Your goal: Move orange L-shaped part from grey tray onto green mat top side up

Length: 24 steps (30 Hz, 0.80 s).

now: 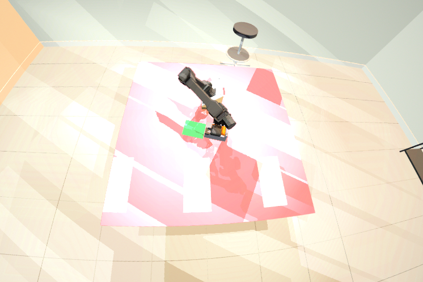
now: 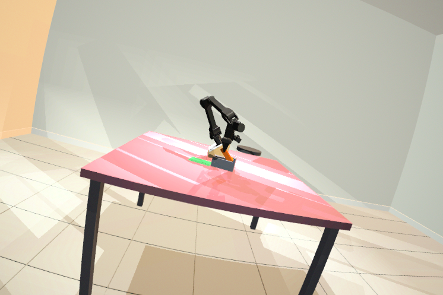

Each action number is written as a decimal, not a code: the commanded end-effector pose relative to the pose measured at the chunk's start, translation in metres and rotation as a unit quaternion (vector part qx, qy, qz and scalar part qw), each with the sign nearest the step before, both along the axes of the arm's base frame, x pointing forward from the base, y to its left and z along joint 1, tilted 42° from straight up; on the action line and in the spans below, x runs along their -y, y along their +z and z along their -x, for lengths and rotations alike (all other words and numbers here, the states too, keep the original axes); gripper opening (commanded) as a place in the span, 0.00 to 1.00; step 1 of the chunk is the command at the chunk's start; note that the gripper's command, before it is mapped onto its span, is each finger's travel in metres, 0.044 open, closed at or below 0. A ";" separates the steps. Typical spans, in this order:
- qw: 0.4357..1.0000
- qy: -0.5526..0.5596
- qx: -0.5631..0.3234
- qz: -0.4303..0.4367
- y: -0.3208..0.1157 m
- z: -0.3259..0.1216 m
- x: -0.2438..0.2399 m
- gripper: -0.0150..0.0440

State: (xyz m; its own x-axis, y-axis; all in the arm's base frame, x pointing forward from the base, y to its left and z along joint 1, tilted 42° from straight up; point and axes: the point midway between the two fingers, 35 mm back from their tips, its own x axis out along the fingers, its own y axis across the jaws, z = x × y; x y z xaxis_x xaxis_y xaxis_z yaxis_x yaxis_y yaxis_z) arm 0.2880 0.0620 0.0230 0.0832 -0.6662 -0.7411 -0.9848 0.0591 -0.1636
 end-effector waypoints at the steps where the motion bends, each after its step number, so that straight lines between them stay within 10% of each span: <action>1: 1.000 -0.001 0.002 -0.004 0.006 0.001 -0.007 0.25; 24: 1.000 -0.001 0.001 -0.005 0.029 0.004 -0.027 0.25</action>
State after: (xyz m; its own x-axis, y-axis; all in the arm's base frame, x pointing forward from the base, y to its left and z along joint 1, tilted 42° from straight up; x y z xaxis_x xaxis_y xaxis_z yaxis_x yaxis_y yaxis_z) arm 0.2855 0.0883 0.0503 0.0879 -0.6612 -0.7451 -0.9845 0.0565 -0.1662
